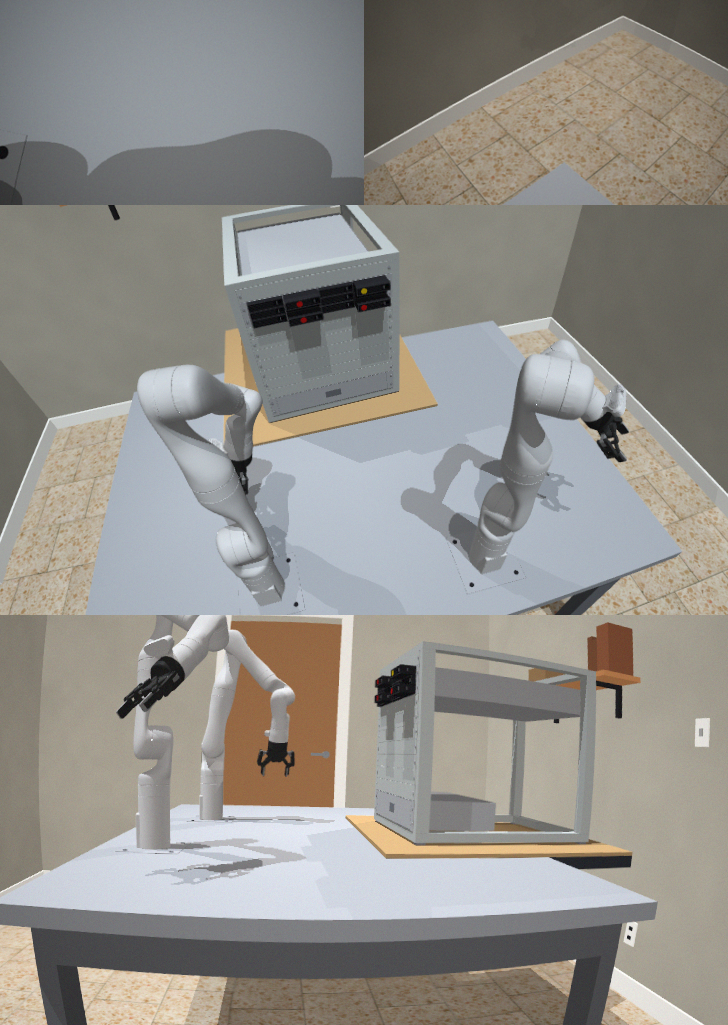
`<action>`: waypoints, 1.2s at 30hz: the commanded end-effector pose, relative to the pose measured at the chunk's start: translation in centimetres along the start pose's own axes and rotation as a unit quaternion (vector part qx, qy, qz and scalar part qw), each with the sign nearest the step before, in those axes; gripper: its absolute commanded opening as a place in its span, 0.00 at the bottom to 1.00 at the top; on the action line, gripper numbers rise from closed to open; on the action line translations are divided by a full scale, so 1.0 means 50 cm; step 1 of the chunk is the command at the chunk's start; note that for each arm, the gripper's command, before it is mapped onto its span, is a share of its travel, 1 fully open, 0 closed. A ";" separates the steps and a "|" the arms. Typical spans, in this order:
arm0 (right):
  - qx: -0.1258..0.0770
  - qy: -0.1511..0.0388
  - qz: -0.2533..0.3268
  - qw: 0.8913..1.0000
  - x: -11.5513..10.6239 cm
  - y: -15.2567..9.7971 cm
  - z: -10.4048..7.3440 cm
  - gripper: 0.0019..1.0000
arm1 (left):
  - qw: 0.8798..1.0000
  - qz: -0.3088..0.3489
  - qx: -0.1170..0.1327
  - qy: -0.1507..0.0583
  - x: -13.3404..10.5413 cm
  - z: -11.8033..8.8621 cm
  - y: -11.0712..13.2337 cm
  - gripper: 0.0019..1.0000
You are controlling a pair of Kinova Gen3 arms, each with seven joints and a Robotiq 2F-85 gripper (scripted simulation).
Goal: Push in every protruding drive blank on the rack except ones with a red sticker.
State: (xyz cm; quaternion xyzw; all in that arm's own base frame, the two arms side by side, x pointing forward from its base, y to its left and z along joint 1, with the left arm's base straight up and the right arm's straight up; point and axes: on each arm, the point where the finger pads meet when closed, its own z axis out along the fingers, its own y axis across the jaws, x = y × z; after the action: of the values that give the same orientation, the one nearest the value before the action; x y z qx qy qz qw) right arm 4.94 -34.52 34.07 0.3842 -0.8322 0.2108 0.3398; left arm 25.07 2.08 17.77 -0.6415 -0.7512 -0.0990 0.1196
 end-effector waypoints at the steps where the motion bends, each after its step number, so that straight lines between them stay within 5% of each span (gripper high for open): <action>1: 0.000 0.000 0.000 1.000 0.001 -0.001 -0.001 1.00 | 1.000 0.000 0.000 0.000 0.000 0.000 0.000 1.00; 23: -0.003 -0.004 0.009 1.000 -0.001 0.000 0.002 1.00 | 1.000 0.000 0.000 0.000 0.000 0.000 0.000 1.00; 36: -0.062 -0.056 0.150 0.985 -0.031 0.013 0.045 1.00 | 1.000 0.000 0.000 0.000 0.000 0.000 0.000 1.00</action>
State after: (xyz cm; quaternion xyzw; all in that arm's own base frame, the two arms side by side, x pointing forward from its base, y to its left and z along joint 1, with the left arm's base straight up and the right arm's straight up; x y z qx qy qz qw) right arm 4.42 -34.66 32.04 0.2840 -0.8915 0.1924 0.2959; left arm 25.07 2.08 17.77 -0.6415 -0.7512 -0.0990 0.1196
